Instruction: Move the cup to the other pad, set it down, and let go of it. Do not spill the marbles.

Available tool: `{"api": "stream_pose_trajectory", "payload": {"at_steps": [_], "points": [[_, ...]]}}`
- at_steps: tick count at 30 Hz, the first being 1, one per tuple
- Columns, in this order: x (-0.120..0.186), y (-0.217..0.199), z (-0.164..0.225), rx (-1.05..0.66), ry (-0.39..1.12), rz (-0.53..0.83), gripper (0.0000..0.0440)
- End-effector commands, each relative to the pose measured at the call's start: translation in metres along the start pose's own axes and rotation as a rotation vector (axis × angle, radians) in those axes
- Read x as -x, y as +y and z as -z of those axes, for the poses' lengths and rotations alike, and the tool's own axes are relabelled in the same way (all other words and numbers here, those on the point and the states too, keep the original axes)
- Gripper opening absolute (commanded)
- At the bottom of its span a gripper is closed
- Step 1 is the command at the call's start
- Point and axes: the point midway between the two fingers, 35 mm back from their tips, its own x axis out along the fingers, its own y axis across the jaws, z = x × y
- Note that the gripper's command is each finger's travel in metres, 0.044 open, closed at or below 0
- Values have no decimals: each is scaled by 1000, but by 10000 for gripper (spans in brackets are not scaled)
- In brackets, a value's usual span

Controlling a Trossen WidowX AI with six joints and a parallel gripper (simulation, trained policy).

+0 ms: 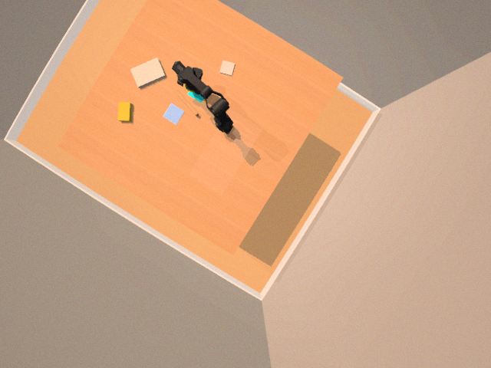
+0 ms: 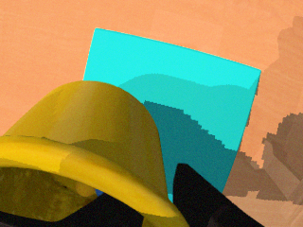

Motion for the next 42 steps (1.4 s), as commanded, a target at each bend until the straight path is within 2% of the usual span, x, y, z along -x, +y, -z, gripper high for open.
{"api": "stream_pose_trajectory", "payload": {"at_steps": [1,8,13,27,42], "points": [[-6,-8,0,-11,-6,10,31],[-16,-17,-2,-29,-15,8,71],[-15,-15,-6,-47,-27,-36,160],[3,-19,-8,-71,-19,-130,192],[35,-27,-13,-117,-35,-218,269]]}}
